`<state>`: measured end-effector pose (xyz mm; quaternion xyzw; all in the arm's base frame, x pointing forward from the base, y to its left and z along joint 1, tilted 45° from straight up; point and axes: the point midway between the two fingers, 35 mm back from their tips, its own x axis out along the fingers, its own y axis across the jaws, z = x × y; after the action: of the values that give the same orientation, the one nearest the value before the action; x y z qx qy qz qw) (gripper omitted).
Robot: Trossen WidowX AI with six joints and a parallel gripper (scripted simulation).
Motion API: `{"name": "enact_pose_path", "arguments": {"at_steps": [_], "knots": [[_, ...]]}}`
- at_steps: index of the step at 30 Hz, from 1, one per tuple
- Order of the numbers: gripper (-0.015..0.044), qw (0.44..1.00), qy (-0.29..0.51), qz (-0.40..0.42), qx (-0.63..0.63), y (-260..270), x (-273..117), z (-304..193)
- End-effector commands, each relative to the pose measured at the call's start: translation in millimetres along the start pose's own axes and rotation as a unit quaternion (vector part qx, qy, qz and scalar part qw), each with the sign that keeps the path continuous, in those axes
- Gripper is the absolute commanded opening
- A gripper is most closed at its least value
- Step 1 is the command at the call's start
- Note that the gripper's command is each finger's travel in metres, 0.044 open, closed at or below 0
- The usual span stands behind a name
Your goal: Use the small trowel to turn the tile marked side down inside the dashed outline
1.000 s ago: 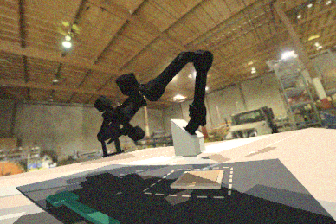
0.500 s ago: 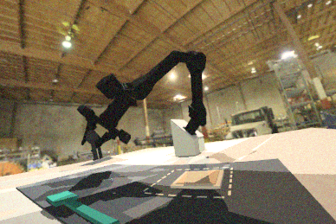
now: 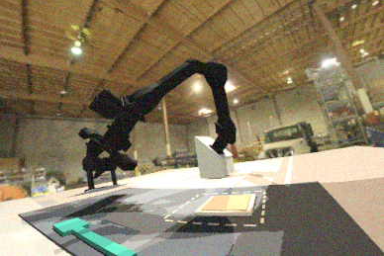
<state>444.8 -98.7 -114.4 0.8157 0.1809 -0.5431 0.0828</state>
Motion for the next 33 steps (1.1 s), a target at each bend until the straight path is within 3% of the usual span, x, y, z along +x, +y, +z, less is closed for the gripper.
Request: {"name": "enact_pose_path", "arguments": {"at_steps": [1,24,33], "knots": [[0.0000,0.999,-0.026,0.017,0.030,11.3,1.4,0.0],[0.0000,0.949,-0.228,0.107,0.192,33.2,19.8,30.0],[0.0000,0.943,-0.240,0.115,0.200,34.2,19.8,31.9]]}}
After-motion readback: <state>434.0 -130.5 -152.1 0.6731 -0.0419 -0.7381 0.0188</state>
